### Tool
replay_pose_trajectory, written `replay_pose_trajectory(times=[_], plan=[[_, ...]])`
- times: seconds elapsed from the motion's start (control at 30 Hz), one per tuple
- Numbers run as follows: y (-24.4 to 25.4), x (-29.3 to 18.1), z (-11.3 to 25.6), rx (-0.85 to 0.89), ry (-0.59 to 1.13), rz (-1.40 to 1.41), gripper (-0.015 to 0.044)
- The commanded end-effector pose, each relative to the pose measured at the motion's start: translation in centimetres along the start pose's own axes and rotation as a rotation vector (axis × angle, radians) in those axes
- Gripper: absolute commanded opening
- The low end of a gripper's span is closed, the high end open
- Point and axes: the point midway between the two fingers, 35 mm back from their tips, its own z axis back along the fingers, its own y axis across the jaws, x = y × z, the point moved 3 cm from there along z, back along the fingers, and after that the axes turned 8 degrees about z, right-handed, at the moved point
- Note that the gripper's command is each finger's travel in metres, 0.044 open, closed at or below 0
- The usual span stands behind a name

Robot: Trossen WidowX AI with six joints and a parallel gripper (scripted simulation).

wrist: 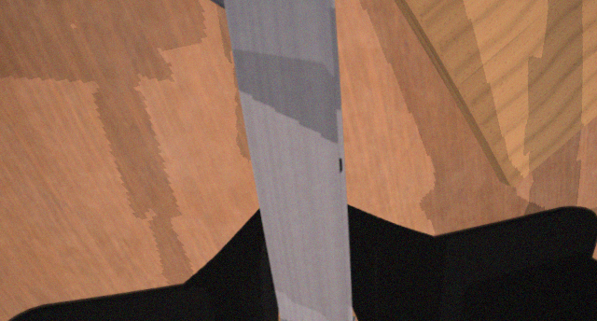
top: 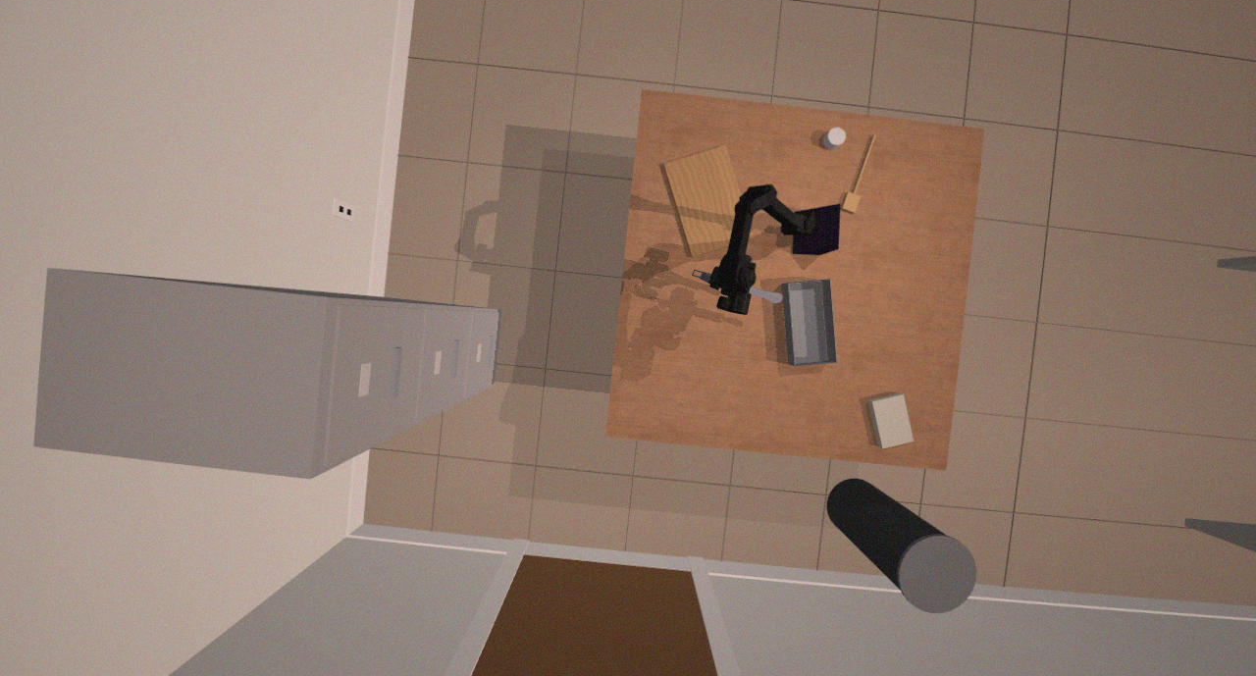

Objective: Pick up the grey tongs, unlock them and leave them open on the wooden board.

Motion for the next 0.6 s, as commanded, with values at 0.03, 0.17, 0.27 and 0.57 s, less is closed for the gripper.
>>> replay_pose_trajectory(times=[0.03, 0.17, 0.27, 0.57], plan=[[-0.7, 0.7, -0.2, -0.009, 0.011, -0.01, -0.015], [-1.5, 1.4, -0.9, -0.035, 0.043, -0.023, -0.015], [-2.1, 2.0, -1.5, -0.053, 0.065, -0.037, -0.015], [-4.0, 3.6, -2.9, -0.093, 0.14, -0.07, -0.015]])
